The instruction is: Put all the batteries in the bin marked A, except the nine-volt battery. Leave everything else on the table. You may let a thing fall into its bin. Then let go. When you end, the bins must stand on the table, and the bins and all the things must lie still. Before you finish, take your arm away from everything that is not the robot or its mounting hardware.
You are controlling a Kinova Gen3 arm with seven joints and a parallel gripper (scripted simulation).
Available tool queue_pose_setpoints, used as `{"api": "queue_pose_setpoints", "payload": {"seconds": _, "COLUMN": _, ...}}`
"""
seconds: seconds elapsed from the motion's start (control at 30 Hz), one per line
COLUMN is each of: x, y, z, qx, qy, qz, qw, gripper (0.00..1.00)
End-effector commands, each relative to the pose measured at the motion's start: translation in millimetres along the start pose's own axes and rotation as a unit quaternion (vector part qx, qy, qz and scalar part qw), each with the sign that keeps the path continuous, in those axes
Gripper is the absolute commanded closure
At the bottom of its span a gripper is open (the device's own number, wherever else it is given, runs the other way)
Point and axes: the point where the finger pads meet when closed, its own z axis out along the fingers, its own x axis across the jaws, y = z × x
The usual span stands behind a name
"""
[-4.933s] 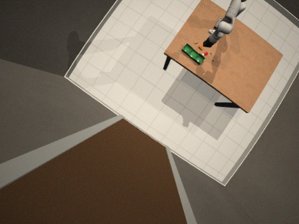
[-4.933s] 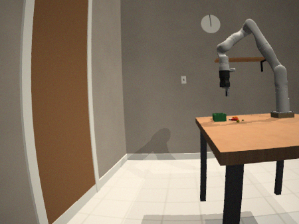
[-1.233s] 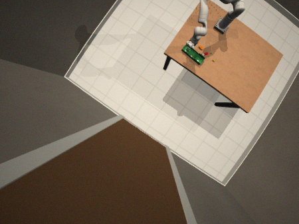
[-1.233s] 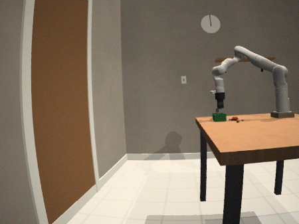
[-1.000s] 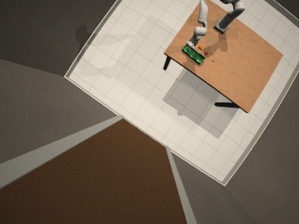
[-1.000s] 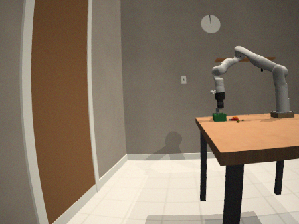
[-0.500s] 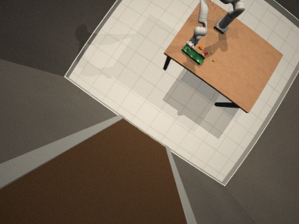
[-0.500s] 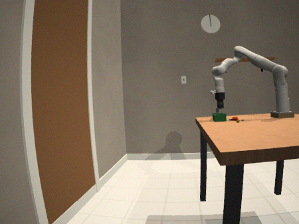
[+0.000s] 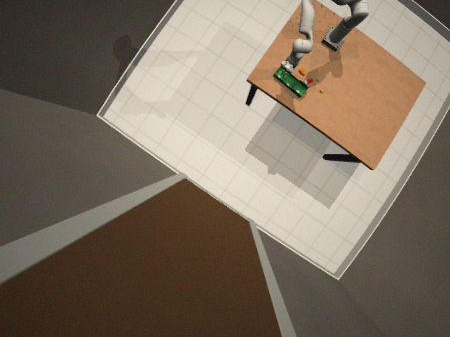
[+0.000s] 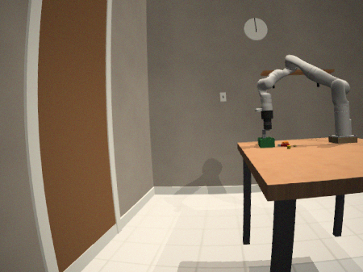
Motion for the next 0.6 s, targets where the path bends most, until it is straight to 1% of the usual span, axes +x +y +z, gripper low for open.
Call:
{"api": "queue_pose_setpoints", "payload": {"seconds": 0.0, "x": 1.8, "y": -1.6, "z": -5.8, "qx": 0.003, "qy": 0.002, "qz": 0.001, "qw": 1.0, "gripper": 0.69}}
{"api": "queue_pose_setpoints", "payload": {"seconds": 0.23, "x": 1.8, "y": -1.6, "z": -15.1, "qx": 0.003, "qy": 0.002, "qz": 0.001, "qw": 1.0, "gripper": 0.69}}
{"api": "queue_pose_setpoints", "payload": {"seconds": 0.33, "x": 1.7, "y": -1.5, "z": -16.4, "qx": 0.003, "qy": 0.002, "qz": 0.001, "qw": 1.0, "gripper": 0.69}}
{"api": "queue_pose_setpoints", "payload": {"seconds": 0.57, "x": 1.6, "y": -1.4, "z": -44.4, "qx": 0.003, "qy": 0.002, "qz": 0.001, "qw": 1.0, "gripper": 0.69}}
